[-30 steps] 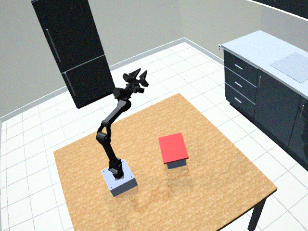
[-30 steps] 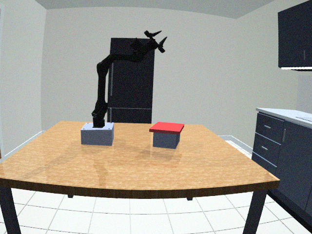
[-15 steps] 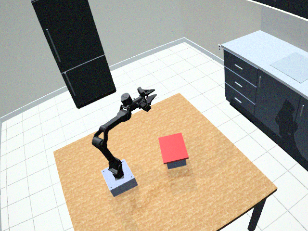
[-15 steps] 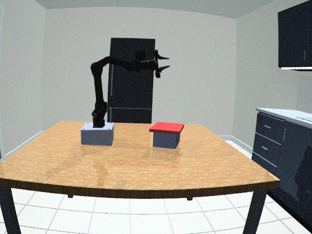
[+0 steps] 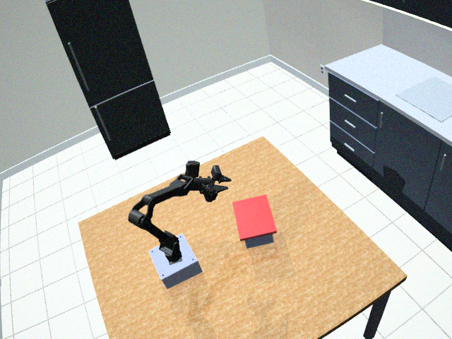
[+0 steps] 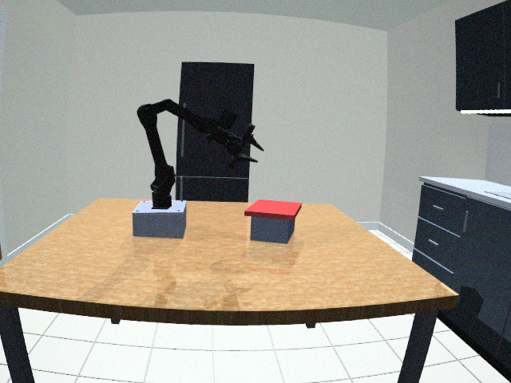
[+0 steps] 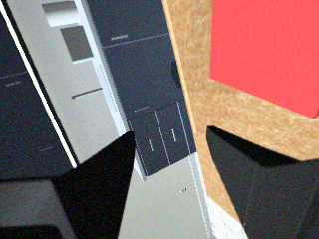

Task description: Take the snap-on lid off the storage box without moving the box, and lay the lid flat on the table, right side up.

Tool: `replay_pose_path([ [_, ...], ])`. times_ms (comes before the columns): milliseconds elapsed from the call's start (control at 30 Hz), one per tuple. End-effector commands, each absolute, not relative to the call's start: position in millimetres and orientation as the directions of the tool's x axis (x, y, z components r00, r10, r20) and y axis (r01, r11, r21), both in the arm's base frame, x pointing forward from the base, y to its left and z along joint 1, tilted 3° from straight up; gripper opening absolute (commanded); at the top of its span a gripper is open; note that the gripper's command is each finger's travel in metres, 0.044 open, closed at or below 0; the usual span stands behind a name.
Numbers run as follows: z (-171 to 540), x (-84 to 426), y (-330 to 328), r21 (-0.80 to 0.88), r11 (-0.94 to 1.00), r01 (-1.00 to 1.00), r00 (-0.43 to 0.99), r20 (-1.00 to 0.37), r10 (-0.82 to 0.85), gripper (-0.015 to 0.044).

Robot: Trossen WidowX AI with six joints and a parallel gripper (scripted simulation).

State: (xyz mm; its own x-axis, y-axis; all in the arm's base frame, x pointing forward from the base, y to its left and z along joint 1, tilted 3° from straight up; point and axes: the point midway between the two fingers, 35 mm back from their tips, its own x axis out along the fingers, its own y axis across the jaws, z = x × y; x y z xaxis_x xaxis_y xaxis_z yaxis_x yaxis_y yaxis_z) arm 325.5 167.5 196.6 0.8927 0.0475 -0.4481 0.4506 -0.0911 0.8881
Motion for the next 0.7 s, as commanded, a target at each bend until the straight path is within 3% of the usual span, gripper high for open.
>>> replay_pose_path([
  [0, 141.2, 292.3, 134.5, 0.807, -0.067, 0.587, 0.806, -0.59, -0.046, 0.0235],
  [167, 112.8, 270.6, 114.3, 0.753, -0.06, 0.656, 0.746, -0.658, -0.104, 0.0235],
  [500, 109.1, 269.4, 113.2, 0.749, -0.059, 0.66, 0.742, -0.662, -0.108, 0.0235],
  [667, 62.6, 268.0, 112.1, 0.749, -0.059, 0.66, 0.742, -0.662, -0.108, 0.0235],
])
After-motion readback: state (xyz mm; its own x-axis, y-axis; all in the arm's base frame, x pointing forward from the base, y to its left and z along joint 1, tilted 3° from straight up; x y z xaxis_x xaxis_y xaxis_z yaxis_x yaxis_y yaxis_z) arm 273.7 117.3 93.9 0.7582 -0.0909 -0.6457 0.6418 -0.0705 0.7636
